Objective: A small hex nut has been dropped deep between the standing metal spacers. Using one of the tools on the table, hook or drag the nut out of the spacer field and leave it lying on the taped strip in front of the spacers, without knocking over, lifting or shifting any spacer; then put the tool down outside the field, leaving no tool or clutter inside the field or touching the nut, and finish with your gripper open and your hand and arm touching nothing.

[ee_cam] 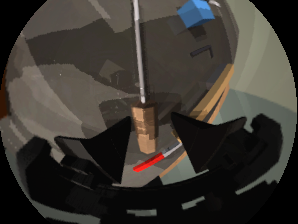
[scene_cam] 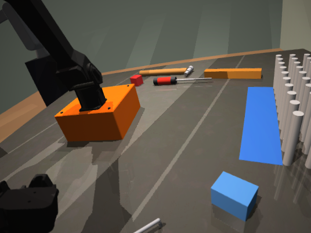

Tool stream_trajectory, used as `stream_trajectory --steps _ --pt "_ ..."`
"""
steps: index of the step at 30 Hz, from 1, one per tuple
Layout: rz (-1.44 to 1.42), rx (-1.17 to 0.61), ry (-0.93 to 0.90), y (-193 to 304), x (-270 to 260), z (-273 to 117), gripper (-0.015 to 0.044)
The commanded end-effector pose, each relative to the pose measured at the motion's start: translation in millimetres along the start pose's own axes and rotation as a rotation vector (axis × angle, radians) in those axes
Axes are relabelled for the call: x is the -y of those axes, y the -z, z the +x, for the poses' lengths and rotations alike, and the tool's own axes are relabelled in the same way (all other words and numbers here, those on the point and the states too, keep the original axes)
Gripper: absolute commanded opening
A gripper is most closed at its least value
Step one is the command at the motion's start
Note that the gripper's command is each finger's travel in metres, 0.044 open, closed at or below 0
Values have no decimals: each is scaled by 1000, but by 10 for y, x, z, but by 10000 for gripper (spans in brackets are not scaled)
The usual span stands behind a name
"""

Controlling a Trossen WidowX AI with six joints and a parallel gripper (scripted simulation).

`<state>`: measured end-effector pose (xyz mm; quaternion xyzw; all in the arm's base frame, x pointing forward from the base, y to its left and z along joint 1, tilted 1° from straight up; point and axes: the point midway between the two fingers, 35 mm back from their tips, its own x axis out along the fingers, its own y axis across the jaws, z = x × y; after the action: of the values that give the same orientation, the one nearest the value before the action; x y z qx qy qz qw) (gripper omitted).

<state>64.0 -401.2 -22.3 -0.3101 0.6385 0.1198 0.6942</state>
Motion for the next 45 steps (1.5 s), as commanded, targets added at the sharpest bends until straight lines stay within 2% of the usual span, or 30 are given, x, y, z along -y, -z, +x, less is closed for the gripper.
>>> stream_trajectory --steps 1,8,27,30,33,38,45 --pt "-1 11 -15 -25 -68 123 280" --pt "-1 11 -15 -28 -82 160 280" --pt "-1 11 -15 -28 -82 160 153" --pt "41 2 1 -18 -38 101 75" --pt "26 3 -3 -8 25 -117 0" --pt "2 5 -9 -9 90 -436 0" --pt "3 6 -9 -32 52 -451 0"
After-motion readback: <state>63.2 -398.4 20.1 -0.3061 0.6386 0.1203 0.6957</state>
